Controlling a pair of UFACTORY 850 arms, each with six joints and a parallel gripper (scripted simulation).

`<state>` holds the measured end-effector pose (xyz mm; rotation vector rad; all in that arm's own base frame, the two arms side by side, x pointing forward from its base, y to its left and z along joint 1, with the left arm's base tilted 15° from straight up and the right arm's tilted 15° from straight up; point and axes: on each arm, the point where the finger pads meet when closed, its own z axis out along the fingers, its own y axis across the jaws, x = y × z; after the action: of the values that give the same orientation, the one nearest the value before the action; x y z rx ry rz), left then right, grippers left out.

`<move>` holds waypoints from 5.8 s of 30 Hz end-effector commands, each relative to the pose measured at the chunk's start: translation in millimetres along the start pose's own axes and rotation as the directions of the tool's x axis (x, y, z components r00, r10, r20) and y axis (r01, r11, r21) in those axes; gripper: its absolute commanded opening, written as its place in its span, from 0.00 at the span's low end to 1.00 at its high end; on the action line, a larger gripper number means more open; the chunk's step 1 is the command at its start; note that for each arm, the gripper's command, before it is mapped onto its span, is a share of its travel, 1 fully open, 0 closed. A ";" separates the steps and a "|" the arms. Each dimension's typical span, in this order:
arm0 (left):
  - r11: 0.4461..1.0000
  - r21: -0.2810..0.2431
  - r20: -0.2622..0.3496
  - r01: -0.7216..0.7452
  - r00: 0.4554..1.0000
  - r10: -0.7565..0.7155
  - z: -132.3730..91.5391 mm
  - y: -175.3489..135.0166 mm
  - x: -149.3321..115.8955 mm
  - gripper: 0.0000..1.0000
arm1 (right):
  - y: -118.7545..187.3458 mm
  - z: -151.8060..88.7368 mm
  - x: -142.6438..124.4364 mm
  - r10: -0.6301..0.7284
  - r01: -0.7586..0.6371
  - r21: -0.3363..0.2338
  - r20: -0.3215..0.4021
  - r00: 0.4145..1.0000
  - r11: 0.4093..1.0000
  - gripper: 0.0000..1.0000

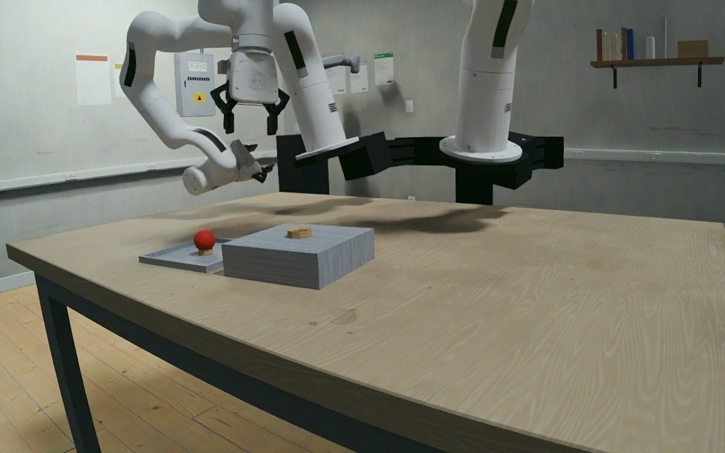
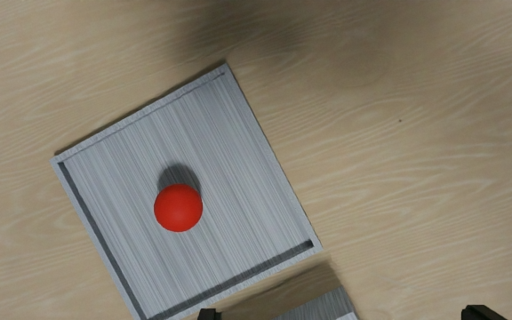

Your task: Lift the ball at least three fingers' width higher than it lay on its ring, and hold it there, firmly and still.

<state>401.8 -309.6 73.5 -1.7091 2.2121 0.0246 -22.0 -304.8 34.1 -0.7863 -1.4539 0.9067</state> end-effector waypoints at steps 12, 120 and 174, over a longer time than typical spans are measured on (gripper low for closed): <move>1.000 0.002 -0.001 0.000 1.000 0.000 -0.7 -0.8 0.4 1.00 | -0.3 0.0 0.1 0.000 0.000 0.000 0.000 1.000 1.000 1.00; 1.000 0.002 -0.001 0.000 1.000 0.000 -0.7 -0.8 0.4 1.00 | -465.4 -11.1 174.7 -0.597 0.062 0.998 0.046 -0.801 -0.006 1.00; 0.886 -0.098 -0.010 0.453 0.890 -0.456 218.3 -95.2 23.7 1.00 | -476.2 -11.2 185.6 -0.630 0.102 0.994 0.109 -0.769 0.047 1.00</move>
<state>542.6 -309.8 -119.7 -2.2546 1.7987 -0.0159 -8.7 -364.1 540.9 2.0939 -2.1444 0.2020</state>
